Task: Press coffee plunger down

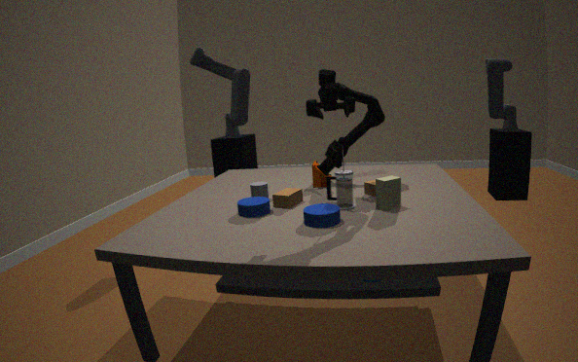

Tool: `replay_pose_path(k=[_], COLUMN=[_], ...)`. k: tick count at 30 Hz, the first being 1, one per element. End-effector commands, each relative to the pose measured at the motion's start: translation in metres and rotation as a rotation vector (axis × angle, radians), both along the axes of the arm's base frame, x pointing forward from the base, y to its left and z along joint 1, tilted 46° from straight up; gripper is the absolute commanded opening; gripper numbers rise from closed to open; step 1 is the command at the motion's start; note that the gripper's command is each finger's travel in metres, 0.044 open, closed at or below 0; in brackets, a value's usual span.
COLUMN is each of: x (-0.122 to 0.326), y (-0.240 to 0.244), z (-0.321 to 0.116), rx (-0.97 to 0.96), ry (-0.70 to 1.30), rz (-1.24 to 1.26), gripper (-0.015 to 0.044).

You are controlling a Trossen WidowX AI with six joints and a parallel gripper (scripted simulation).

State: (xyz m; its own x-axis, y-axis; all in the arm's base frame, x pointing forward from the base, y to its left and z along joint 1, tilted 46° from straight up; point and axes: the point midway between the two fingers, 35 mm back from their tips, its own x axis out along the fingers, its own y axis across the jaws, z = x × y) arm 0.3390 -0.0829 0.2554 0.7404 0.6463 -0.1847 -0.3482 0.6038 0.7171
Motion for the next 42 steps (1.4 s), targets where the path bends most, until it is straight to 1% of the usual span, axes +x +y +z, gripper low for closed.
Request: replay_pose_path(k=[1,10,41,42], x=[-0.001,-0.011,0.017,0.017], y=[0.015,0.052,0.079,0.079], z=[0.005,-0.034,-0.041,-0.041], rx=[-0.033,-0.032,-0.031,-0.031], ry=[-0.043,-0.045,-0.047,-0.047], rz=[0.05,0.049,0.049,0.049], gripper=[0.044,0.044,0.044,0.0414])
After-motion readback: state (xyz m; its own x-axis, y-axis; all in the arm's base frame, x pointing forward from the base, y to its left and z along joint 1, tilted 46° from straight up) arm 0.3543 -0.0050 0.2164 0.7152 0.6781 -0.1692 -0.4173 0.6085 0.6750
